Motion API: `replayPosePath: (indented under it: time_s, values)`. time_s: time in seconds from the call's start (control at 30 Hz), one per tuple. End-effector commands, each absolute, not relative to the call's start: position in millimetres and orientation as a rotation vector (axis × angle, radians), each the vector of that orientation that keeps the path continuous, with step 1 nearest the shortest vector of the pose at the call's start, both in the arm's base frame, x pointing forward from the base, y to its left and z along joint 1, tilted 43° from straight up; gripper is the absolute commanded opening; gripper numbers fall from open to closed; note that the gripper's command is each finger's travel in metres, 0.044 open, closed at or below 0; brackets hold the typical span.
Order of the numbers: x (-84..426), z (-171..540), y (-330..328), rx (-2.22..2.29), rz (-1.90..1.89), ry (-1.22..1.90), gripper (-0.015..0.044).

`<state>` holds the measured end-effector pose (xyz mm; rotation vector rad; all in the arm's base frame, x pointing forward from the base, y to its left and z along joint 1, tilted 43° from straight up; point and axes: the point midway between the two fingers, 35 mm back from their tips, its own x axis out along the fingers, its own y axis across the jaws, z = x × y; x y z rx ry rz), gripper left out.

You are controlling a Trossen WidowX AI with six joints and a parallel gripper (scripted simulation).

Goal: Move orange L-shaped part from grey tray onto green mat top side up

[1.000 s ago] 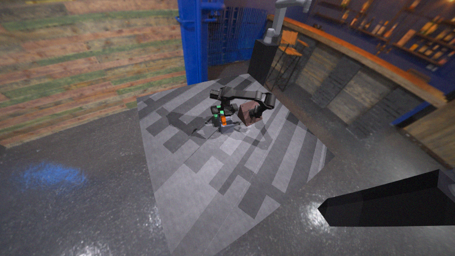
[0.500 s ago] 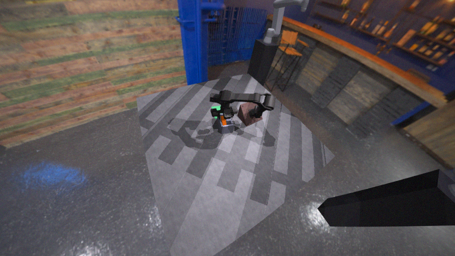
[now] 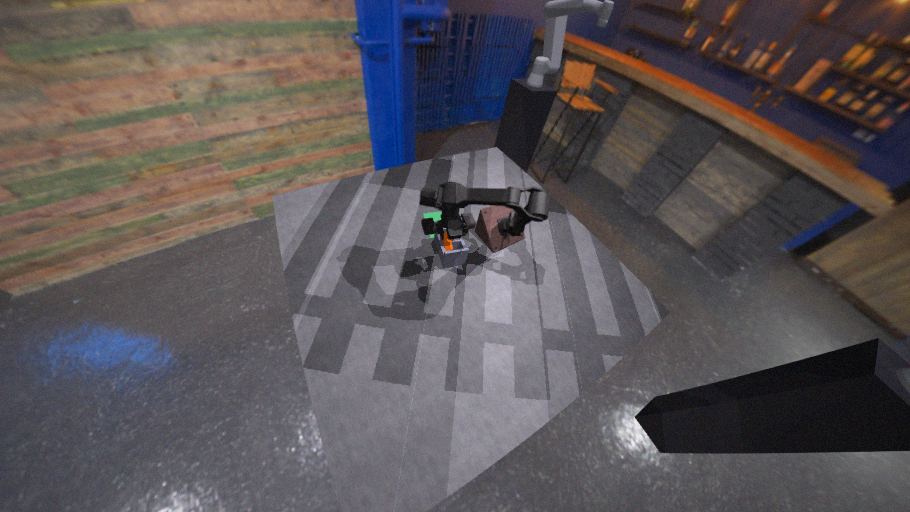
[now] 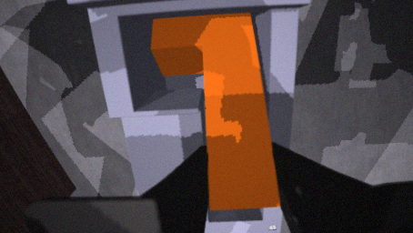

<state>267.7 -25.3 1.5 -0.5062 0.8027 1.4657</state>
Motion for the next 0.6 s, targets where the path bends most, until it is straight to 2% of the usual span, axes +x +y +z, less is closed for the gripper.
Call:
replayPosePath:
  time_s: [0.0,0.1,0.2,0.57]
  values:
    - [267.9,1.7,-25.5,-0.508,1.466,0.802,0.0102]
    - [267.9,1.7,-25.5,-0.508,1.466,0.802,0.0082]
    - [267.9,1.7,-25.5,-0.508,1.466,0.802,0.0003]
    - [268.4,6.6,-30.1,-0.505,1.465,0.803,0.0]
